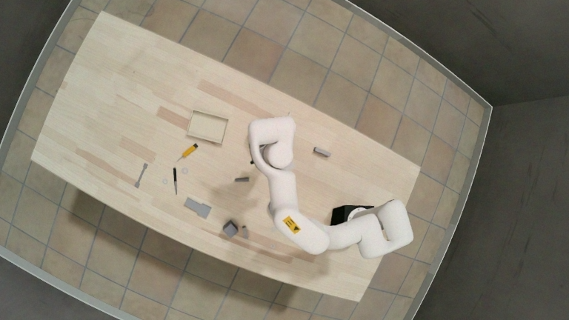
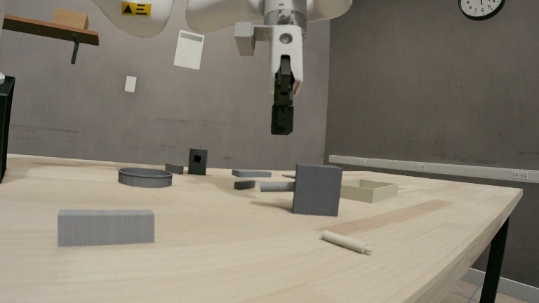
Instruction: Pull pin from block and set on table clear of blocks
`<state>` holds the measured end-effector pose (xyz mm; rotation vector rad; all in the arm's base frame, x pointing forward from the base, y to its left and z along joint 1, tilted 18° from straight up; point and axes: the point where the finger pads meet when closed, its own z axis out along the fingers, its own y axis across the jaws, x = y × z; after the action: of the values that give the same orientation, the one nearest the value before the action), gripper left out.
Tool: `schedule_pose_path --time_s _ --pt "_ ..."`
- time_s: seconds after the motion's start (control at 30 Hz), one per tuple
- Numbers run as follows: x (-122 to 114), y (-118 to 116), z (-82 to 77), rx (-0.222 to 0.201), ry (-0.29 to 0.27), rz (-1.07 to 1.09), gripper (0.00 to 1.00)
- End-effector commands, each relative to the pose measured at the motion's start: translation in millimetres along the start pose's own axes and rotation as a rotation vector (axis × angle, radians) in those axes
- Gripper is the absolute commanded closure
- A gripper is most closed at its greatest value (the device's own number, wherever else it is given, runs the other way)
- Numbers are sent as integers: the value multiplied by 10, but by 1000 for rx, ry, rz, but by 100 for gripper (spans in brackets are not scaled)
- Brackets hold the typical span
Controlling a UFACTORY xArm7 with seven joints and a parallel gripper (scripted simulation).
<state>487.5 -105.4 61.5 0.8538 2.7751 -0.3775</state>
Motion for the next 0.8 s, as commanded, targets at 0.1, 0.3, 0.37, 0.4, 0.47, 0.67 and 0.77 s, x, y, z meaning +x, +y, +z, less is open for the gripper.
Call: schedule_pose_path --time_s 0.1,0.3,0.37,0.4,0.47,0.67,0.77 --pt "3 -52 16 10 11 24 34" --pt "7 -84 34 17 19 37 34" --pt "9 -100 42 20 23 44 34" --pt "10 -108 46 21 24 48 34" --pt "12 -123 55 24 28 55 34" --pt "14 -168 78 33 38 76 34" --pt "14 -175 81 34 39 80 34"
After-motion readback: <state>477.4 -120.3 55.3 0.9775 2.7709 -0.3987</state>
